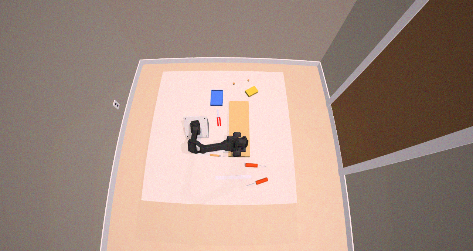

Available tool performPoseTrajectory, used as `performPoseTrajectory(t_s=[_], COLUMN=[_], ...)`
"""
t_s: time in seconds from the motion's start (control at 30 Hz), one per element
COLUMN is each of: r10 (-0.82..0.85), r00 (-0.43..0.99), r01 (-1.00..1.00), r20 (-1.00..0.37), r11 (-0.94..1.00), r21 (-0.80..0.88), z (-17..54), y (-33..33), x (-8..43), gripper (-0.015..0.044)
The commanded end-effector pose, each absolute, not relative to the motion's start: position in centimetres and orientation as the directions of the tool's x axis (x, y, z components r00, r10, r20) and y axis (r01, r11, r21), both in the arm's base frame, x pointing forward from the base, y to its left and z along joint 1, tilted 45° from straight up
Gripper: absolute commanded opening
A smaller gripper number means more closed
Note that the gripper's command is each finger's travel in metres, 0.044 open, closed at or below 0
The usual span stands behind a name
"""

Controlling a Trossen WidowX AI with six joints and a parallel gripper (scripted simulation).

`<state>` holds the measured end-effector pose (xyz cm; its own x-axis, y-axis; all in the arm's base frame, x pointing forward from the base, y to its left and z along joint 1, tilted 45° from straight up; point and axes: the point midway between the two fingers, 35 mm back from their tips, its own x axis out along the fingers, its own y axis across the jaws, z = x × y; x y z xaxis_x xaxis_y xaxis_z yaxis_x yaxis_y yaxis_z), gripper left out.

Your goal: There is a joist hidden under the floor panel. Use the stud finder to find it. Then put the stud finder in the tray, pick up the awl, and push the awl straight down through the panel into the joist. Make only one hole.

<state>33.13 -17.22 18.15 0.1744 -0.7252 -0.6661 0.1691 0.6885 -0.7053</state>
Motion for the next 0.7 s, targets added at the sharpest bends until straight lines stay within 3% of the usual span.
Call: performPoseTrajectory(t_s=[0.0, 0.67], r10=[-0.721, -0.723], r00=[0.180, 0.181], r01=[0.162, 0.162], r20=[-0.669, -0.667], r11=[0.693, 0.690], r21=[-0.703, -0.705], z=[17.6, 15.4], y=[-17.5, -19.9], x=[33.2, 32.8], gripper=[0.0000, 0.0000])
